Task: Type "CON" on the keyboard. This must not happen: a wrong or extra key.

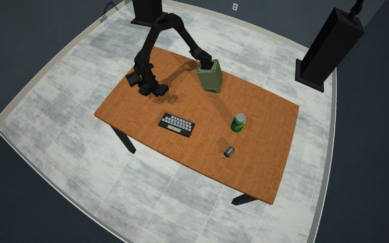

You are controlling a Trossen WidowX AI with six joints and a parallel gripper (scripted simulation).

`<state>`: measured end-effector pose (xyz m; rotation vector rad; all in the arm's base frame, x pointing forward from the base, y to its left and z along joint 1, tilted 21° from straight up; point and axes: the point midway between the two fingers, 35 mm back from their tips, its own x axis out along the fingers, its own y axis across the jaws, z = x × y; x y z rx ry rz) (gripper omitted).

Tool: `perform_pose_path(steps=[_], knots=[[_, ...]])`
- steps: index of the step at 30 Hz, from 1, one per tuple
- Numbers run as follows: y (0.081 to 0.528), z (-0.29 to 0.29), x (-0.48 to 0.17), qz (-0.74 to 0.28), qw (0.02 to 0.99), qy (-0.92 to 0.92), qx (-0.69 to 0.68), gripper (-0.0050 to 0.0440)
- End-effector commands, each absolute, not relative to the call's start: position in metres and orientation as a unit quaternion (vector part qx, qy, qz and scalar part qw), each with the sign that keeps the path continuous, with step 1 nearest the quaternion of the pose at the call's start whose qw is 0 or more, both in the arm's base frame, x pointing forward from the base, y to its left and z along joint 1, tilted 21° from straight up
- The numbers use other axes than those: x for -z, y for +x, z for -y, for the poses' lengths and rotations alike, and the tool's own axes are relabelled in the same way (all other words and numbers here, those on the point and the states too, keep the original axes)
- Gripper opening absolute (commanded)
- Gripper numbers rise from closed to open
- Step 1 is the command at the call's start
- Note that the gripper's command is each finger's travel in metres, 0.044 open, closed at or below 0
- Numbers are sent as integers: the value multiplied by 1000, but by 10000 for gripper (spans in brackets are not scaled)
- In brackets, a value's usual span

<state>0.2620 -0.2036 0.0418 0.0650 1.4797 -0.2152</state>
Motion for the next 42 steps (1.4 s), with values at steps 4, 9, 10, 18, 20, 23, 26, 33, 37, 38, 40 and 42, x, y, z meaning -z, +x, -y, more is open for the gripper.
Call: perform_pose_path(steps=[4, 9, 10, 18, 20, 23, 26, 33, 37, 38, 40, 42], knots=[[320, 127, 12, -693, 712, -33, 107, -50], [338, 61, 47, -688, 711, -85, 117, -50], [338, 61, 47, -688, 711, -85, 117, -50], [340, 9, 73, -673, 718, -127, 124, -50], [340, 9, 73, -673, 718, -127, 124, -50], [339, 9, 73, -673, 718, -127, 124, -50], [342, 9, 69, -668, 722, -126, 124, -50], [341, 9, 69, -669, 722, -126, 123, -50], [344, 23, 60, -665, 726, -124, 123, -50], [344, 33, 57, -665, 726, -124, 122, -50], [341, 55, 50, -668, 724, -124, 122, -50], [340, 66, 46, -668, 724, -125, 122, -50]])
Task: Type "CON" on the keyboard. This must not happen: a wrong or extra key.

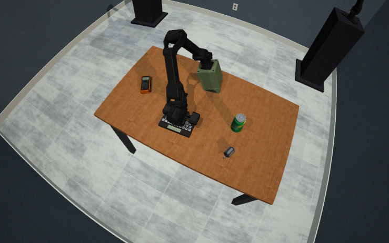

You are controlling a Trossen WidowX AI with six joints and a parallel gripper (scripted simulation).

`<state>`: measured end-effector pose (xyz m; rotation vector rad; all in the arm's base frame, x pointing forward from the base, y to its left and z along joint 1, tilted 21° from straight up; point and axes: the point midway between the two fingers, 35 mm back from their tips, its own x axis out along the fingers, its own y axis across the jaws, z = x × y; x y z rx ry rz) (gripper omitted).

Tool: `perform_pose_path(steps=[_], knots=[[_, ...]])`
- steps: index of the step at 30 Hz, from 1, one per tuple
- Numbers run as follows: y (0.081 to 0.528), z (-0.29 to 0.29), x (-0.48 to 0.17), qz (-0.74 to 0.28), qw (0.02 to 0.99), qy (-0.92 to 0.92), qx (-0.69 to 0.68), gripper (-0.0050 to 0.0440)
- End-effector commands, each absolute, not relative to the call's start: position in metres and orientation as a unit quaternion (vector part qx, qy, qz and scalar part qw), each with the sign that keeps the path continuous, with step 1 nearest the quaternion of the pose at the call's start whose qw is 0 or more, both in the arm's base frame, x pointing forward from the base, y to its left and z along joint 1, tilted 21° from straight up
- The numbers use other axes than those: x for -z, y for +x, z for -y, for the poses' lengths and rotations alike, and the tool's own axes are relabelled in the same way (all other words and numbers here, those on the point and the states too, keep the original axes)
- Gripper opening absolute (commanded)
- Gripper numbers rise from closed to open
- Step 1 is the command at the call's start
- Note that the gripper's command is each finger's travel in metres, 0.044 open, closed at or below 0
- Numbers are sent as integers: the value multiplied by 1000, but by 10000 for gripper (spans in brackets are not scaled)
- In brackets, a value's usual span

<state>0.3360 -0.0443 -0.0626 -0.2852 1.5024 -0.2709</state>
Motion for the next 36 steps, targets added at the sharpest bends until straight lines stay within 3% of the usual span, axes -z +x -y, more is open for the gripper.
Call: perform_pose_path(steps=[1, 10, 18, 36], knots=[[340, 68, 45, -667, 724, -125, 123, -50], [343, 69, 43, -665, 726, -125, 123, -50], [344, 126, 20, -662, 728, -127, 126, -50], [311, 100, 35, -667, 723, -128, 127, -50]])
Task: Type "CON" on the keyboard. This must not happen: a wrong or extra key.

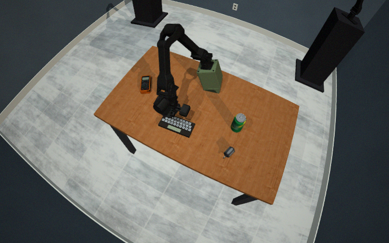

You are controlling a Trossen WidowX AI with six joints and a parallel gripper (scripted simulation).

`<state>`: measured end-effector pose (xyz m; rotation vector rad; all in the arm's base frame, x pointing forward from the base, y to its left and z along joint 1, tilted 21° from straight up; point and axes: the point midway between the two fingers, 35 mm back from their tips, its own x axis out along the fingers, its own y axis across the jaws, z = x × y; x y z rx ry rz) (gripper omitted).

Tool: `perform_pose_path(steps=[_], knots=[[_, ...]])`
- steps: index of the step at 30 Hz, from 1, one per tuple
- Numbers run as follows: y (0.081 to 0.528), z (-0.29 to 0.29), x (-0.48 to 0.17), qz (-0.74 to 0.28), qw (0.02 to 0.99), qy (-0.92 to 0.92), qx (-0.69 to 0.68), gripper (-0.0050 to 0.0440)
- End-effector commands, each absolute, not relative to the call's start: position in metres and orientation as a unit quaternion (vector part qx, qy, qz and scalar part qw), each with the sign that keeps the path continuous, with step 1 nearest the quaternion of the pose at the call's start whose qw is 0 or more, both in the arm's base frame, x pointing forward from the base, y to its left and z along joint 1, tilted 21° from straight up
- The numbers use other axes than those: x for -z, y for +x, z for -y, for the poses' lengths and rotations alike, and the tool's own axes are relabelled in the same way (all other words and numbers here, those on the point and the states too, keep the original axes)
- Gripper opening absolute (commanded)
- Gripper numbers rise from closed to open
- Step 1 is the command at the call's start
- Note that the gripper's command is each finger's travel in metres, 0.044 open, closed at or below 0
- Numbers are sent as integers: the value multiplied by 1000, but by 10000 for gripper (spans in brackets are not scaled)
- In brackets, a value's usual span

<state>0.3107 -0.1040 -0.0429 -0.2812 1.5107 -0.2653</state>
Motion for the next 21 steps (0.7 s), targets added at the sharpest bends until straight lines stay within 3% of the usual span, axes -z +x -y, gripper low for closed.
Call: perform_pose_path(steps=[1, 8, 15, 21], knots=[[311, 100, 35, -667, 723, -128, 127, -50], [311, 99, 36, -667, 723, -128, 127, -50], [311, 38, 64, -674, 717, -128, 124, -50], [311, 33, 66, -674, 717, -128, 124, -50]])
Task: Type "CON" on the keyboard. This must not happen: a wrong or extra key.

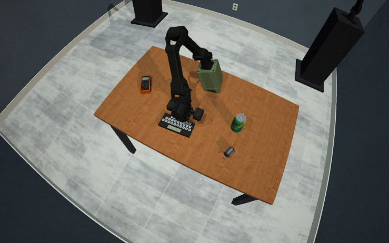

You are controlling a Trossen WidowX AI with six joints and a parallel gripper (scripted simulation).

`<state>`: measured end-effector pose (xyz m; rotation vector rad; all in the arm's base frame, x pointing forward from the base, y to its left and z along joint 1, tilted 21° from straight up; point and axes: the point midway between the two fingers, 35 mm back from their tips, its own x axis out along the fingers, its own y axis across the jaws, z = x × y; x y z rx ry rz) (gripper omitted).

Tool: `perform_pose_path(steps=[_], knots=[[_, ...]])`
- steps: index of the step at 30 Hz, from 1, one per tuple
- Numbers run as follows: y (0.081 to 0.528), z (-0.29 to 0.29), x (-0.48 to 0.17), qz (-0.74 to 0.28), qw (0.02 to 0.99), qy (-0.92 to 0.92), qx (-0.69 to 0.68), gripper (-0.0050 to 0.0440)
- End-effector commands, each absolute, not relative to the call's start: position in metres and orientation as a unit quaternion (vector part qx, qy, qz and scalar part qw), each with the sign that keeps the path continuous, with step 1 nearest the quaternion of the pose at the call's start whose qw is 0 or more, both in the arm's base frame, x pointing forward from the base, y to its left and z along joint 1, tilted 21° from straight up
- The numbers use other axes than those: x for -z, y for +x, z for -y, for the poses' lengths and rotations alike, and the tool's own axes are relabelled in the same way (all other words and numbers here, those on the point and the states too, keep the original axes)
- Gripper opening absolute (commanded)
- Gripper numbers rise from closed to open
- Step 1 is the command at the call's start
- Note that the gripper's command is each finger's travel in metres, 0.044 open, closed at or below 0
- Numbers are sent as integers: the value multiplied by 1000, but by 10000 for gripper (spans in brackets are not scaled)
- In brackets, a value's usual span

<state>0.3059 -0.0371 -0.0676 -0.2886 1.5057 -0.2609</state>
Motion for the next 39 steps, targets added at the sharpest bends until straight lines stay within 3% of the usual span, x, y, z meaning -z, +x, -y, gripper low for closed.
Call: perform_pose_path(steps=[1, 16, 39], knots=[[311, 33, 66, -674, 717, -128, 124, -50], [327, 88, 31, -663, 727, -126, 124, -50], [321, 98, 72, -676, 716, -127, 121, -50]])
